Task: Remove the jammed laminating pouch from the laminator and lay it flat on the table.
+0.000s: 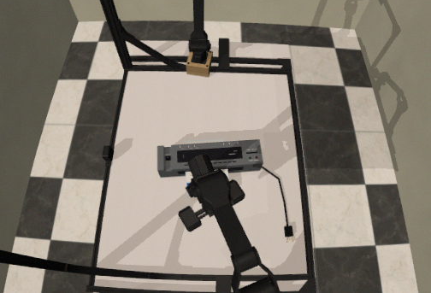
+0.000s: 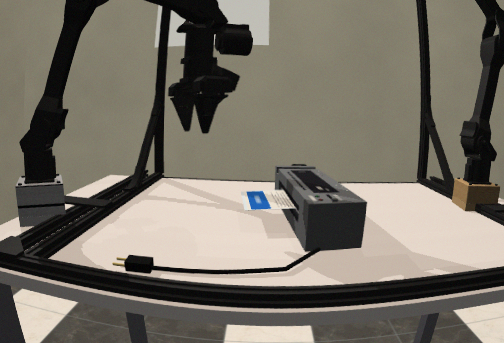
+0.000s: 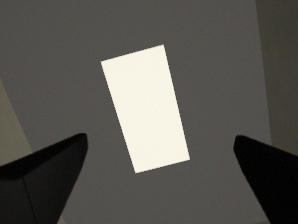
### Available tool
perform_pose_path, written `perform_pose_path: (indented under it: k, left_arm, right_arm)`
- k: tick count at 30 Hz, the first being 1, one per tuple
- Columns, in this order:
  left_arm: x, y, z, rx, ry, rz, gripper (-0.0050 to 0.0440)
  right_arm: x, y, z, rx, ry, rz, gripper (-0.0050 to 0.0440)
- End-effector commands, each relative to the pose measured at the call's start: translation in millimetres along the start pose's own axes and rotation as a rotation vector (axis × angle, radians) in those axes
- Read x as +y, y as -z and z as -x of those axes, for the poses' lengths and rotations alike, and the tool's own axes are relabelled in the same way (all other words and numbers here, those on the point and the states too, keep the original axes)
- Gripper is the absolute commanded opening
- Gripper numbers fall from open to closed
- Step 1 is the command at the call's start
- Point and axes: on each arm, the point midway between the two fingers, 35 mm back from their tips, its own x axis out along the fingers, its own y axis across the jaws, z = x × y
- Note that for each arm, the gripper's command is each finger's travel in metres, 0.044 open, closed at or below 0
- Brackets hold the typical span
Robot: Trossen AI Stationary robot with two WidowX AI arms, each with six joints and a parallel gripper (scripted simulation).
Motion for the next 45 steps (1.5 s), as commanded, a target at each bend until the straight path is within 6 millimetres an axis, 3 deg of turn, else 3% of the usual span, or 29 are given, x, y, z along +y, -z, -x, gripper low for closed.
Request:
perform_pose_path:
  k: [1,11,17,18,28,34,35,45]
  left_arm:
    - [-12.6,2.6,-0.5,0.003,0.02,0.003,0.044]
    - [3.2,-7.2,-1.6,-0.016,-0.006,0.0,0.044]
    - [3.2,-7.2,-1.6,-0.016,-0.006,0.0,0.044]
    - [-12.6,2.6,-0.5,0.003,0.02,0.003,0.044]
    - [3.2,-7.2,-1.6,-0.016,-0.006,0.0,0.044]
    - [3.2,-7.2,-1.6,-0.016,-0.006,0.0,0.044]
    - [-12.6,2.6,-0.5,0.003,0.02,0.003,0.044]
    - [3.2,-7.2,-1.6,-0.016,-0.006,0.0,0.044]
  right_arm:
    - [-0.5,-2.0,8.8,-0.03,0.006,0.0,0.044]
    - [-0.5,-2.0,8.8,-0.03,0.006,0.0,0.044]
    - [-0.5,-2.0,8.8,-0.03,0.006,0.0,0.044]
    - [-0.5,-2.0,8.8,-0.03,0.006,0.0,0.044]
    - [-0.5,-2.0,8.8,-0.03,0.006,0.0,0.044]
    - [-0.5,-2.0,8.8,-0.03,0.006,0.0,0.044]
    - [-0.5,-2.0,8.8,-0.03,0.006,0.0,0.044]
    - [-0.5,-2.0,8.8,-0.03,0.006,0.0,0.044]
